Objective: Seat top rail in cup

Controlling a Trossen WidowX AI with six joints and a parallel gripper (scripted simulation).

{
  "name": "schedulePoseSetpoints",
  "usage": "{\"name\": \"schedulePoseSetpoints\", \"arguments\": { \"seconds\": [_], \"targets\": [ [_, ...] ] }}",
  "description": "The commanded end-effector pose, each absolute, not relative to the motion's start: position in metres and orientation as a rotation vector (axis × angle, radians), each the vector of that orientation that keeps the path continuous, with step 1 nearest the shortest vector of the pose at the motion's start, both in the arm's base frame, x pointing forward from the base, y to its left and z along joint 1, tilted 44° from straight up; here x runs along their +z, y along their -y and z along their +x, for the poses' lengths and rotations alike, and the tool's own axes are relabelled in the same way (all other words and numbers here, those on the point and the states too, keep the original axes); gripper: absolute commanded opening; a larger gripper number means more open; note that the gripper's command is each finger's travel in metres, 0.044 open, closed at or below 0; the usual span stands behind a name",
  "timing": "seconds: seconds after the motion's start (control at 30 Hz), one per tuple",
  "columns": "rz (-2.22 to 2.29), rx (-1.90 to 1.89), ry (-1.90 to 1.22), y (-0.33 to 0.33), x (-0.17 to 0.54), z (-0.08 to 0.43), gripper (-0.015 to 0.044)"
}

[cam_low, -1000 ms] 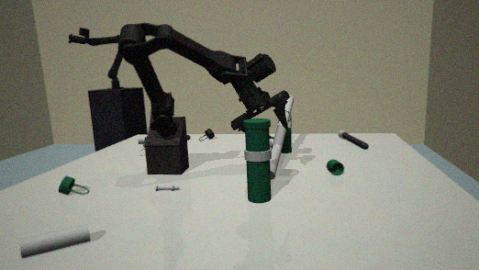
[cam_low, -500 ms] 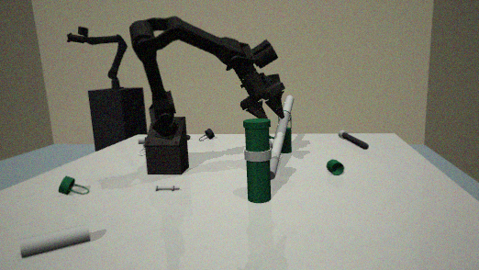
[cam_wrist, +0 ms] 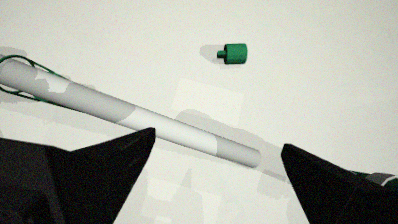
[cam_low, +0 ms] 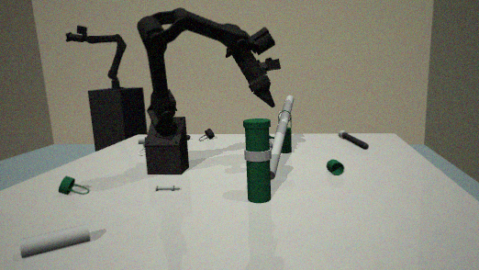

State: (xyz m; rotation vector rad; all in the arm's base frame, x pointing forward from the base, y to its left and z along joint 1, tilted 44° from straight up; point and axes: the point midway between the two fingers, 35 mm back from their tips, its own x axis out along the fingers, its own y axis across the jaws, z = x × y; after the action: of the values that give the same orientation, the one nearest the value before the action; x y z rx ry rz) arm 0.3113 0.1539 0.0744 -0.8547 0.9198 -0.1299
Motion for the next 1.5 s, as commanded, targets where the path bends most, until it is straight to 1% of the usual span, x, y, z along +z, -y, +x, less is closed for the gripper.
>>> {"name": "schedulePoseSetpoints", "arguments": {
  "seconds": [0.0, 0.13, 0.27, 0.57, 0.83, 0.93, 1.47],
  "targets": [
    [-0.796, -0.167, -0.900, -0.160, 0.077, 0.310, 0.0440],
    [-0.783, -0.175, -0.902, -0.160, 0.076, 0.310, 0.0440],
    [-0.610, -0.279, -0.921, -0.158, 0.070, 0.315, 0.0440],
    [0.071, -0.771, -0.881, -0.148, 0.040, 0.332, 0.0440],
    [0.601, -1.245, -0.650, -0.134, 0.013, 0.341, 0.0440],
    [0.654, -1.290, -0.612, -0.133, 0.011, 0.341, 0.0440],
    [0.654, -1.290, -0.612, -0.133, 0.011, 0.341, 0.0440]
  ]
}}
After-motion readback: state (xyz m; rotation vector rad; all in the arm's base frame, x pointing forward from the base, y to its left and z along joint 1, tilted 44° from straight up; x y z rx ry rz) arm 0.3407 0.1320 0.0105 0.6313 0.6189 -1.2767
